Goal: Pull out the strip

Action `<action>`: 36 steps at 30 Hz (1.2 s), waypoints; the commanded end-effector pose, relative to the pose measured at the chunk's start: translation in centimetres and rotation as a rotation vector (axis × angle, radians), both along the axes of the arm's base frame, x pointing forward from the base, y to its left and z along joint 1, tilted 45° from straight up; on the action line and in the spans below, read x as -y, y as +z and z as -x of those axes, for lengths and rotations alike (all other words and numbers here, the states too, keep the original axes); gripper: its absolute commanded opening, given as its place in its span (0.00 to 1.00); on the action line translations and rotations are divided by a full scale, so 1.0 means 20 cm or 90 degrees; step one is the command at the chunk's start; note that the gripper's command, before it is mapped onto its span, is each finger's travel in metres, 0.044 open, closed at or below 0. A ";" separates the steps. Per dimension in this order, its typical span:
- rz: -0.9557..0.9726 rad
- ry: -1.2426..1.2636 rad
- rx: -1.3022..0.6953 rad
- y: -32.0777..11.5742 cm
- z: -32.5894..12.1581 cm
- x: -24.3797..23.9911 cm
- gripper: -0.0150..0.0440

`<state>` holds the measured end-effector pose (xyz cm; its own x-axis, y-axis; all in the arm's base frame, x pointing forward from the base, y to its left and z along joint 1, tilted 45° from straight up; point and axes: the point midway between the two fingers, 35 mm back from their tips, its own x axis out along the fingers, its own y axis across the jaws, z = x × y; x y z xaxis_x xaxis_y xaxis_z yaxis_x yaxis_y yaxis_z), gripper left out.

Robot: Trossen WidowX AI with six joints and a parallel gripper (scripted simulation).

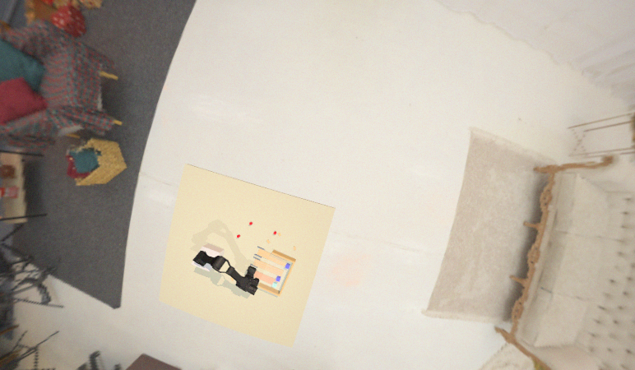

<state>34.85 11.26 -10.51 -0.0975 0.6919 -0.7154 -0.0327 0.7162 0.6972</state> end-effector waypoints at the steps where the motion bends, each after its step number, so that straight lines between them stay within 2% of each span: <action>1: -0.001 0.002 -0.010 -0.01 0.06 0.00 0.25; 36: -0.001 0.002 -0.012 0.00 0.32 0.02 0.25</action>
